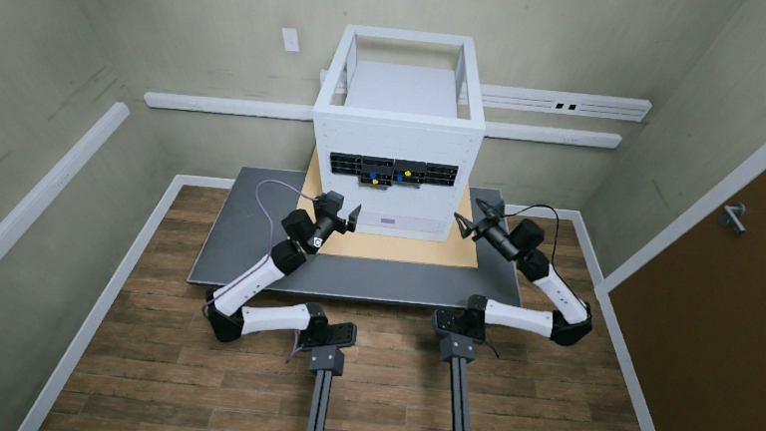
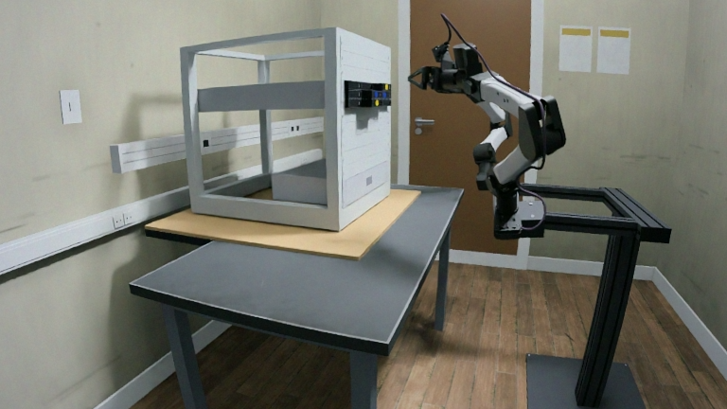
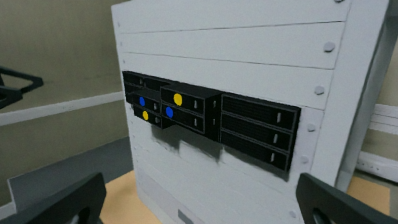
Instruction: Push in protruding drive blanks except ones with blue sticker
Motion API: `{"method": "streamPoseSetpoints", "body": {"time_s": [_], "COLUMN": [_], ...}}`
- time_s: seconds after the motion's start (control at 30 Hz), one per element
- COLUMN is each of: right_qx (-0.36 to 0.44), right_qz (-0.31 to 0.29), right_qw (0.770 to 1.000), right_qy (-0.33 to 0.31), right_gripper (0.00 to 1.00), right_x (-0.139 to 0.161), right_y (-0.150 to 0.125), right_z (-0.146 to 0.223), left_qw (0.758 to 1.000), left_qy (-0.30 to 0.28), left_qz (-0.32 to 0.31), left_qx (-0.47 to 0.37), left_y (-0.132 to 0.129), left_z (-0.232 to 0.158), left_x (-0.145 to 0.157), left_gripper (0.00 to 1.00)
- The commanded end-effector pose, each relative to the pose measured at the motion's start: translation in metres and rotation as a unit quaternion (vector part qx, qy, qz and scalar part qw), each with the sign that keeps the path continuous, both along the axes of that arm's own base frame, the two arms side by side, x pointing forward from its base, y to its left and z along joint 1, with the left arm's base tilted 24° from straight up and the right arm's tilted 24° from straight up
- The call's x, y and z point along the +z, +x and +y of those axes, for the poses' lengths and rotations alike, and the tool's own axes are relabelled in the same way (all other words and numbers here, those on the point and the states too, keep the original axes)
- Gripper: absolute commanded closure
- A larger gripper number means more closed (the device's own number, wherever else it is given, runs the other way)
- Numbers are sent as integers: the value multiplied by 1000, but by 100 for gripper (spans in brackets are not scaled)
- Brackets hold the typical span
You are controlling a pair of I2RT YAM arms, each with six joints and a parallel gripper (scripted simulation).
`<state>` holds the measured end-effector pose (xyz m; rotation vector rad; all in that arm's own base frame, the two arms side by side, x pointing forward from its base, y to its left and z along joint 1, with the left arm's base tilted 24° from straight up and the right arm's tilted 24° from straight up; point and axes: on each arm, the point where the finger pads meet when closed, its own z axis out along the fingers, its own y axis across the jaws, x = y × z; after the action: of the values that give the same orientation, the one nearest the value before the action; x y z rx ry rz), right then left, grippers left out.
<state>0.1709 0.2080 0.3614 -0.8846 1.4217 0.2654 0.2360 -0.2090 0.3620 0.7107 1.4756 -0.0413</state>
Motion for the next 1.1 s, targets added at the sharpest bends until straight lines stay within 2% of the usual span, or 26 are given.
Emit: {"method": "streamPoseSetpoints", "body": {"time_s": [0.0, 0.63, 0.97, 1.07], "right_qx": [92, 165, 150, 152], "right_qz": [15, 40, 36, 36], "right_qw": [996, 985, 988, 988], "right_qy": [-7, -1, 2, 2], "right_gripper": [0, 0, 0, 0], "right_x": [6, 29, 36, 36], "right_y": [-9, 16, 25, 24], "right_z": [8, -35, -43, -43], "left_qw": [998, 978, 968, 970], "left_qy": [-9, -9, -13, -34], "left_qz": [8, 49, 58, 54], "left_qx": [-56, -203, -244, -234], "left_y": [-11, -47, -59, -55], "left_z": [-17, -54, -63, -62], "left_x": [2, -12, -13, -10], "left_gripper": [0, 0, 0, 34]}}
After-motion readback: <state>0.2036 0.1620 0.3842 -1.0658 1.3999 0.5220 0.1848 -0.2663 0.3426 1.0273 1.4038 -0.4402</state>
